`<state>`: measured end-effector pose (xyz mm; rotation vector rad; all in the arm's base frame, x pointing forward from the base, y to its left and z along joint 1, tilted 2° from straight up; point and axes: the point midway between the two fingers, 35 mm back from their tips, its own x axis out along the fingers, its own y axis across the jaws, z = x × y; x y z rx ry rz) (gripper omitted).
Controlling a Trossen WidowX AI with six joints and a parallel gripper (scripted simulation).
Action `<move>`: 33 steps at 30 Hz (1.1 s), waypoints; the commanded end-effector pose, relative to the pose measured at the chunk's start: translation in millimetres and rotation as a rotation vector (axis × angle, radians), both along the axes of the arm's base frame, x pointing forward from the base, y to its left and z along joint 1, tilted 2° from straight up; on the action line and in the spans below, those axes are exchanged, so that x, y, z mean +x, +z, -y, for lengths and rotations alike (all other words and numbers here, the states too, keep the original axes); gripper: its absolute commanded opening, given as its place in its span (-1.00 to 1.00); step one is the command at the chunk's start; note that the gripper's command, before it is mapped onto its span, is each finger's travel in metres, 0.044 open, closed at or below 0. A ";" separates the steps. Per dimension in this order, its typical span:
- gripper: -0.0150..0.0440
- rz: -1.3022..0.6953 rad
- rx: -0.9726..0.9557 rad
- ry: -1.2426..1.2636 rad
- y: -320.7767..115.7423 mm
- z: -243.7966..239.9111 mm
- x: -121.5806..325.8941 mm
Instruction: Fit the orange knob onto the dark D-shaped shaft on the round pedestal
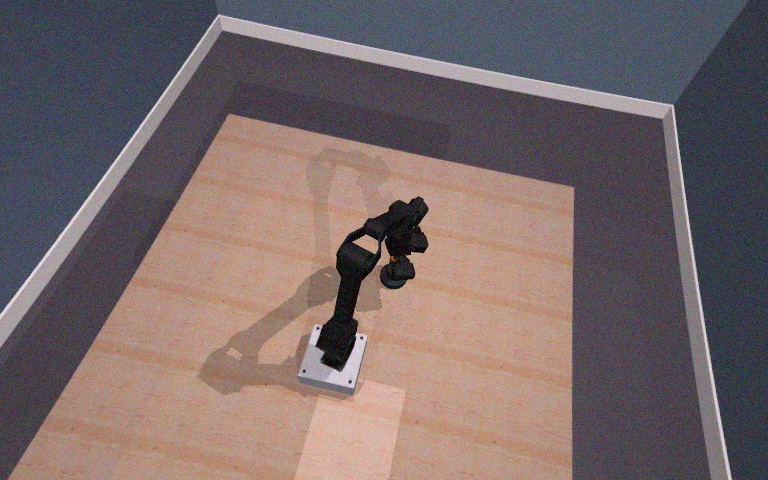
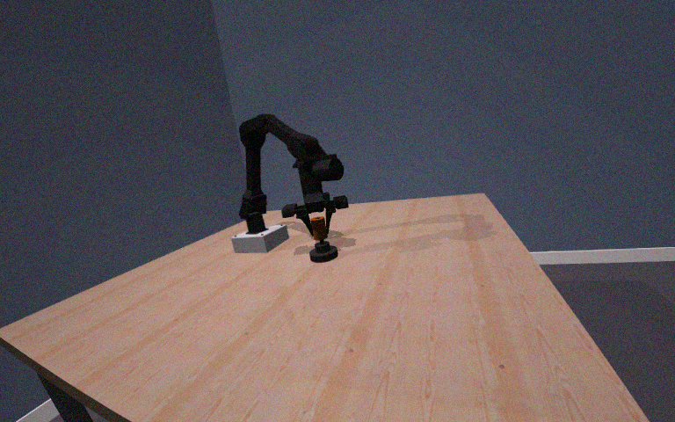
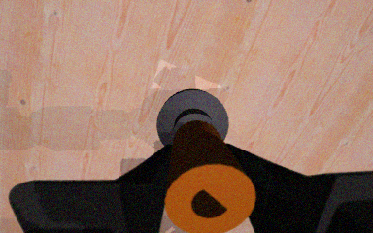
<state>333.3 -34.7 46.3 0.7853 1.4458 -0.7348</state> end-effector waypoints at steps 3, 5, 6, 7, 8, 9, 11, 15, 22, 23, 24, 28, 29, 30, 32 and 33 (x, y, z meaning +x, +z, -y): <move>-0.49 0.003 -0.005 -0.029 4.0 0.9 1.0; -0.49 0.001 -0.004 -0.090 4.2 0.9 0.5; -0.49 0.000 -0.004 -0.129 4.3 0.8 0.1; -0.49 -0.002 -0.004 -0.172 4.5 0.7 -0.5; -0.49 -0.003 -0.004 -0.203 4.8 0.6 -1.2; -0.49 -0.003 -0.004 -0.213 4.9 0.4 -1.8; -0.49 -0.003 -0.004 -0.213 4.9 0.2 -2.6; -0.49 -0.003 -0.003 -0.213 2.1 -0.3 -4.1; -0.49 -0.003 -0.003 -0.213 -0.9 -0.5 -4.6; -0.49 -0.003 -0.003 -0.213 0.6 -0.4 -4.8; -0.49 -0.003 -0.003 -0.213 1.1 -0.4 -4.5; -0.49 -0.003 -0.004 -0.213 3.2 0.0 -3.0; -0.49 -0.003 -0.003 -0.222 3.3 0.0 -3.0; -0.49 -0.004 -0.003 -0.239 3.5 0.0 -2.9; -0.49 -0.006 -0.003 -0.299 4.0 0.1 -2.5; -0.49 -0.007 -0.003 -0.338 4.4 0.2 -2.2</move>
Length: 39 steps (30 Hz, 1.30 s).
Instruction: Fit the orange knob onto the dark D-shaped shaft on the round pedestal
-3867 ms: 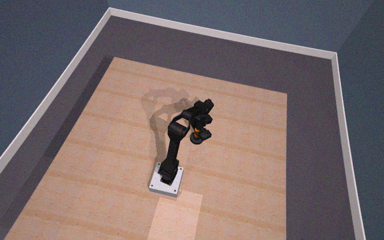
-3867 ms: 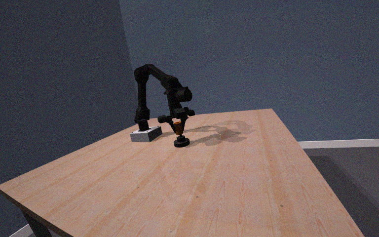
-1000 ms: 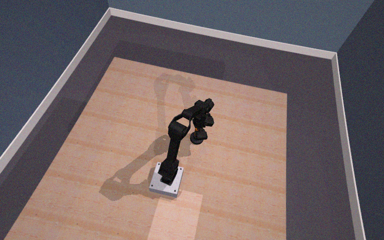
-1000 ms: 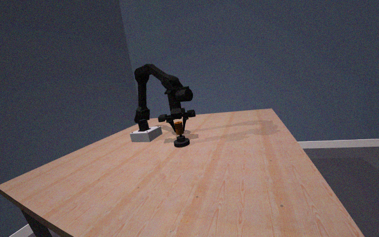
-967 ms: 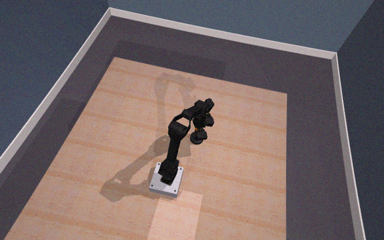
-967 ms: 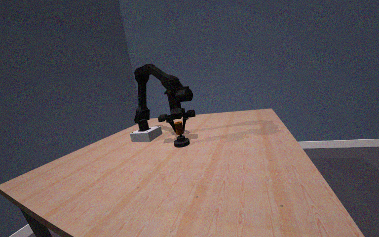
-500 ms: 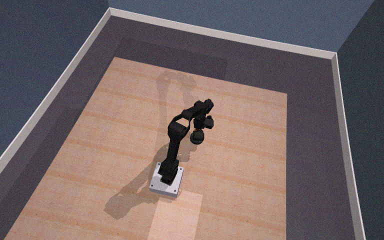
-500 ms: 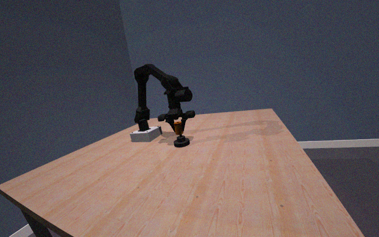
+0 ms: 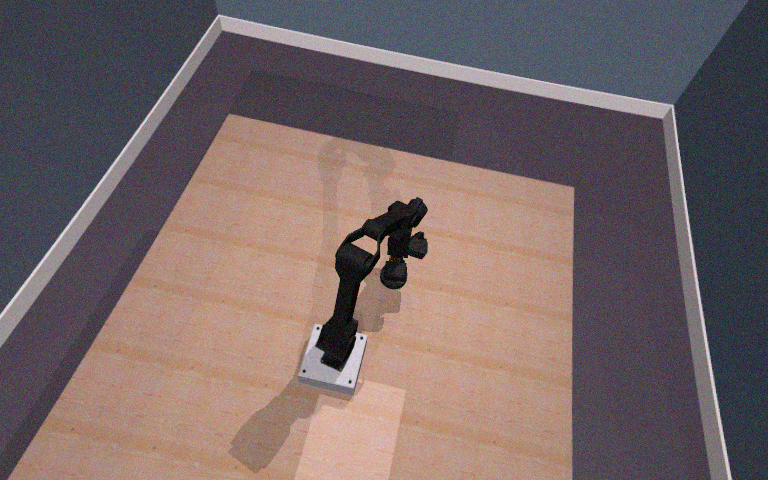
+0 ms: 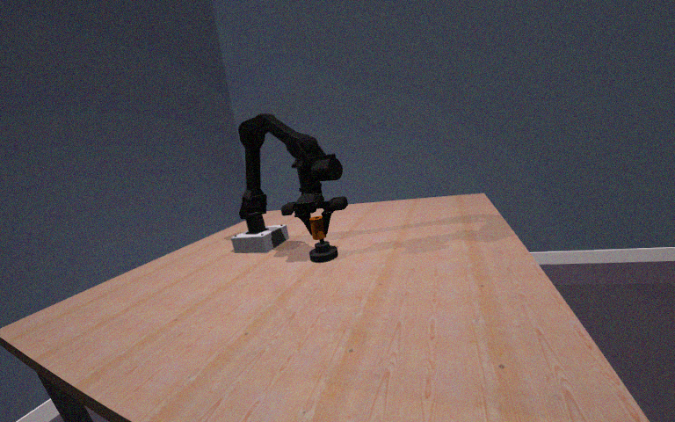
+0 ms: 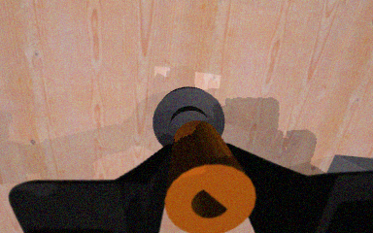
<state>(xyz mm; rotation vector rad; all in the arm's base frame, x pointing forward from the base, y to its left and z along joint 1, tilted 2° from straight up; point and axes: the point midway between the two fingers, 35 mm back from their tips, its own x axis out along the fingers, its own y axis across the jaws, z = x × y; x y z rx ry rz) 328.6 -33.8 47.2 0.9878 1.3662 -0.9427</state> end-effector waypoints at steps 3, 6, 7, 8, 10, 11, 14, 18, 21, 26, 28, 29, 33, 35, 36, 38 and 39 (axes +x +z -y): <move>-0.49 0.002 -0.004 -0.156 4.2 1.5 4.6; -0.49 0.003 -0.004 -0.156 2.9 1.9 7.0; -0.49 0.003 -0.004 -0.156 2.4 2.0 8.0; -0.49 0.003 -0.004 -0.156 1.8 2.1 8.7; -0.49 0.003 -0.004 -0.156 0.4 2.0 8.7; -0.49 0.003 -0.004 -0.156 -0.1 2.0 8.6; -0.49 0.003 -0.004 -0.156 -1.4 1.8 8.1; -0.49 0.003 -0.004 -0.156 -1.4 1.8 7.9; -0.49 0.003 -0.004 -0.156 -2.0 1.6 7.0; -0.49 0.003 -0.004 -0.156 -2.0 1.6 7.0; -0.49 0.002 -0.004 -0.156 -1.1 1.6 6.6; -0.49 0.002 -0.004 -0.156 -0.2 1.6 6.2; -0.49 0.002 -0.004 -0.156 2.6 1.4 4.8; -0.49 0.002 -0.004 -0.181 2.8 1.4 4.6; -0.49 0.001 -0.004 -0.209 3.0 1.3 4.3; -0.49 -0.002 -0.003 -0.280 3.6 1.2 3.2; -0.49 -0.003 -0.003 -0.324 4.0 1.0 2.1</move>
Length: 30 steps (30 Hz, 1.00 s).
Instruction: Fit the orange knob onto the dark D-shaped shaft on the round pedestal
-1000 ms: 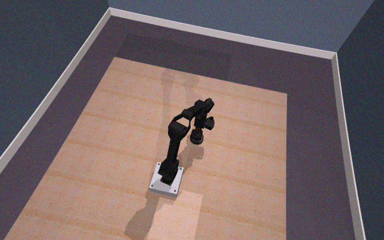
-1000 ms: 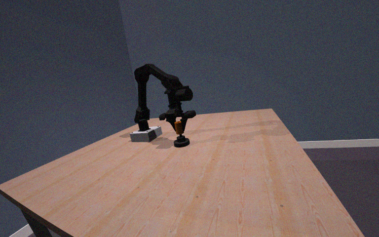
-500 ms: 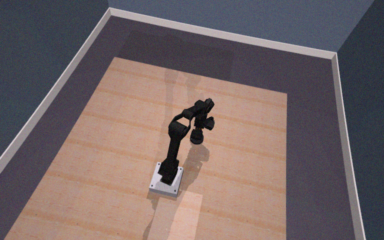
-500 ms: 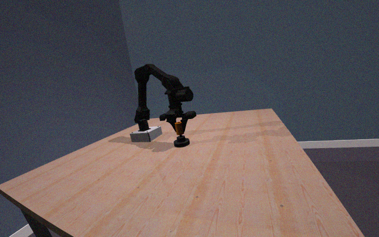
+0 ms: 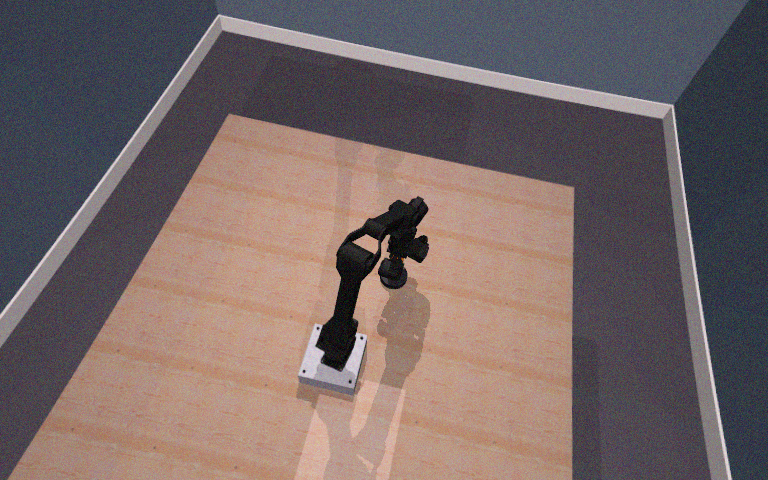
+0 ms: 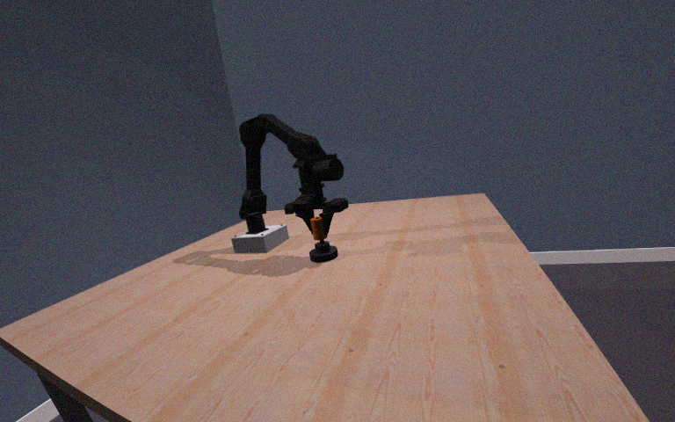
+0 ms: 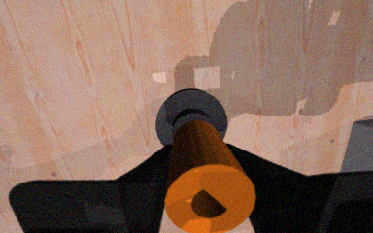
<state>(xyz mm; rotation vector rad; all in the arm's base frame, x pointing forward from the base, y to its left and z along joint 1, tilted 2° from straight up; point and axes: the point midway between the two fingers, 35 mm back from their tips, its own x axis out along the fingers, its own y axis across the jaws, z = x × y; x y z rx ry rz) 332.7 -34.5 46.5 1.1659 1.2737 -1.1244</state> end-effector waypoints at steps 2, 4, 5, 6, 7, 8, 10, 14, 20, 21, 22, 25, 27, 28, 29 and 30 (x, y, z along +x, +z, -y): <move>-0.49 0.003 -0.004 -0.127 4.9 -0.1 -3.8; -0.49 0.003 -0.004 -0.127 4.9 -0.1 -3.9; -0.49 0.003 -0.004 -0.127 4.9 -0.2 -4.2; -0.49 0.003 -0.004 -0.127 4.9 -0.2 -4.2; -0.49 0.003 -0.004 -0.127 4.9 -0.2 -4.2; -0.49 0.003 -0.004 -0.127 4.9 -0.2 -4.2; -0.49 0.003 -0.004 -0.127 4.9 -0.1 -3.6; -0.49 0.003 -0.004 -0.127 4.2 0.0 -2.2; -0.49 0.004 -0.004 -0.127 2.8 0.5 0.6; -0.49 0.004 -0.004 -0.127 2.3 0.6 1.3; -0.49 0.004 -0.004 -0.127 1.7 0.8 1.9; -0.49 0.004 -0.004 -0.127 1.0 1.0 2.7; -0.49 0.004 -0.004 -0.127 -0.5 0.9 2.8; -0.49 0.004 -0.004 -0.127 -0.9 0.9 2.6; -0.49 0.004 -0.004 -0.127 -1.4 0.8 2.4; -0.49 0.004 -0.004 -0.127 -0.8 0.8 2.4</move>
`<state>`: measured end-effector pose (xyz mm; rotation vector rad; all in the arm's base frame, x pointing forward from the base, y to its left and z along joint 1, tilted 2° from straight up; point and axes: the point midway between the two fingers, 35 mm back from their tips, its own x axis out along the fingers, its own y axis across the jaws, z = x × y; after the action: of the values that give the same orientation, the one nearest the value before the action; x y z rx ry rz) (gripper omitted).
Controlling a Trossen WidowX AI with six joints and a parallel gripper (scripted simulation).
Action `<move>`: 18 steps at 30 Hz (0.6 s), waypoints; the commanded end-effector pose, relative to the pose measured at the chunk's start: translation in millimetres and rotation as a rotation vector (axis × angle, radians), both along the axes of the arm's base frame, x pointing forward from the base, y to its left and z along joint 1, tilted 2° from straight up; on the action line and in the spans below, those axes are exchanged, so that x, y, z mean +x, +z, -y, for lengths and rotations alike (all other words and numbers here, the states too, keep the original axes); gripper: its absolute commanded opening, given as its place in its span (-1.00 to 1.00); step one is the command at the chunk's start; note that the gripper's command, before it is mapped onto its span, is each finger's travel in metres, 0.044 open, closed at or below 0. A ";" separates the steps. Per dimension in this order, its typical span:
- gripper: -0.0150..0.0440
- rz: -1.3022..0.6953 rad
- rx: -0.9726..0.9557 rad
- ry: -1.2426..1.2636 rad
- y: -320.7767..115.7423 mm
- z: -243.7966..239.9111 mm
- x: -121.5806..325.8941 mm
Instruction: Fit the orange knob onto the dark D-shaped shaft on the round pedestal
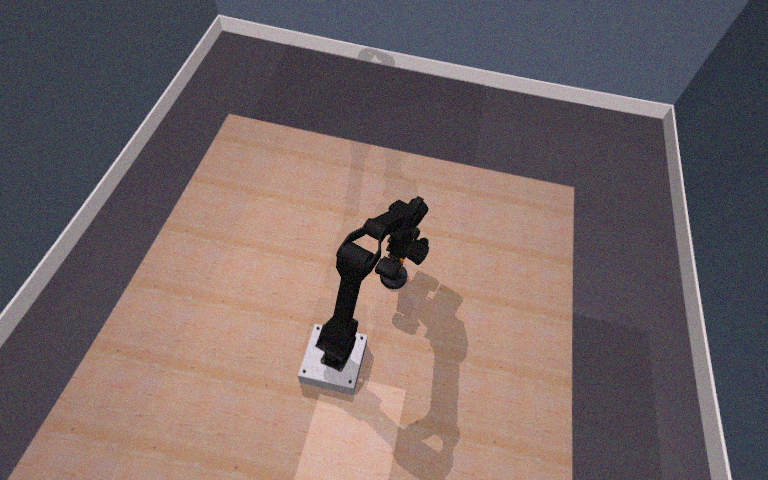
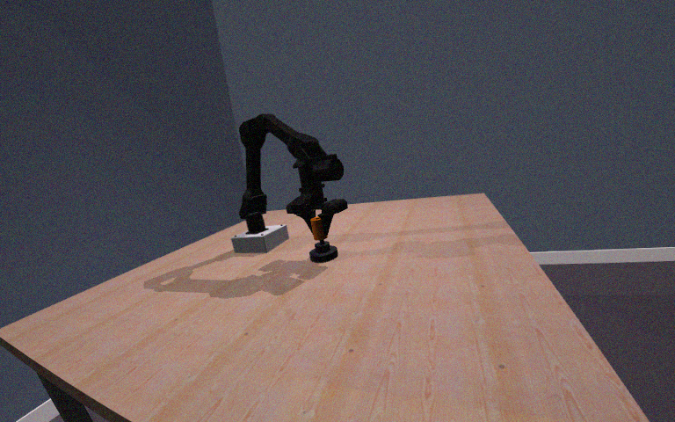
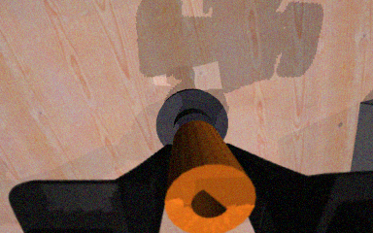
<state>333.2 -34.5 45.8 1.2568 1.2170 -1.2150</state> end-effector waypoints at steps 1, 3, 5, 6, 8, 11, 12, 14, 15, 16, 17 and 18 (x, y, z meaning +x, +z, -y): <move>-0.49 0.006 -0.004 -0.004 -0.1 0.8 1.9; -0.49 0.006 -0.004 -0.004 -0.1 0.8 1.6; -0.49 0.006 -0.004 -0.004 -0.8 0.7 1.3; -0.49 0.006 -0.004 -0.004 -0.8 0.7 1.3; -0.49 0.006 -0.004 -0.004 -0.8 0.7 1.3; -0.49 0.005 -0.004 -0.004 2.5 0.7 0.6; -0.49 0.005 -0.004 -0.004 3.0 0.6 0.3; -0.49 0.005 -0.004 -0.004 4.1 0.6 -0.3; -0.49 0.005 -0.004 -0.013 4.2 0.6 -0.3; -0.49 0.005 -0.004 -0.030 4.3 0.6 -0.4; -0.49 0.004 -0.004 -0.058 4.5 0.5 -0.6; -0.49 0.003 -0.004 -0.090 4.7 0.5 -1.0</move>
<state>332.4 -34.5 46.3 1.2816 1.2024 -1.2431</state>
